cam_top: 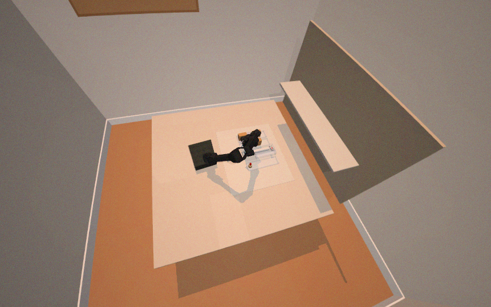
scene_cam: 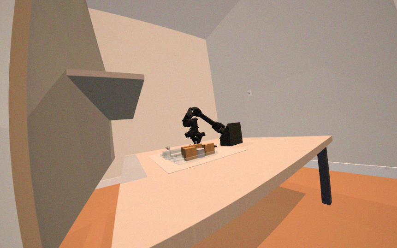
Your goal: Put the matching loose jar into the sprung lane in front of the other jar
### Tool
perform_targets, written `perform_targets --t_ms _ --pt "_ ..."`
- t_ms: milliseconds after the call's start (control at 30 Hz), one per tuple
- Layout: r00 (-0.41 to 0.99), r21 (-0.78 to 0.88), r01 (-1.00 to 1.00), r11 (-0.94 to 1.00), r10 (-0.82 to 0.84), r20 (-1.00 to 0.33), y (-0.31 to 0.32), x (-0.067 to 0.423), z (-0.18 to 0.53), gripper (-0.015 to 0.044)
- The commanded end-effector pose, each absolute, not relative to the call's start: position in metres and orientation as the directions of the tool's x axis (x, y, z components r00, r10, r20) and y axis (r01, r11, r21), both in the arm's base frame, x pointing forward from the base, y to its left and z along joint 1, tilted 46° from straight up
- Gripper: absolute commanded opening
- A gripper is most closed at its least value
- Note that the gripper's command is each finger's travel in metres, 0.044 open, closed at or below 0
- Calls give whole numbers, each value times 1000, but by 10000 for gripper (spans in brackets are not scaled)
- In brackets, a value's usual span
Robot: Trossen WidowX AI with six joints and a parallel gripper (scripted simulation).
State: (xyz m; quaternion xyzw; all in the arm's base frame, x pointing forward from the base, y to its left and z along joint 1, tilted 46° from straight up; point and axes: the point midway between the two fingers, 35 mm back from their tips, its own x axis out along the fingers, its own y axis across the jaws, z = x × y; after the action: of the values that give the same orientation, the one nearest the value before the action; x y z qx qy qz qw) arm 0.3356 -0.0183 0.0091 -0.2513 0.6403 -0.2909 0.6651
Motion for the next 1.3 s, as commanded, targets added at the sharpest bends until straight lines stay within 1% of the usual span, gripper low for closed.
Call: perform_targets --t_ms 0,1267 --pt "32 -710 81 699 -714 -700 -20 343 12 0" --pt "32 -710 81 699 -714 -699 -27 342 4 0"
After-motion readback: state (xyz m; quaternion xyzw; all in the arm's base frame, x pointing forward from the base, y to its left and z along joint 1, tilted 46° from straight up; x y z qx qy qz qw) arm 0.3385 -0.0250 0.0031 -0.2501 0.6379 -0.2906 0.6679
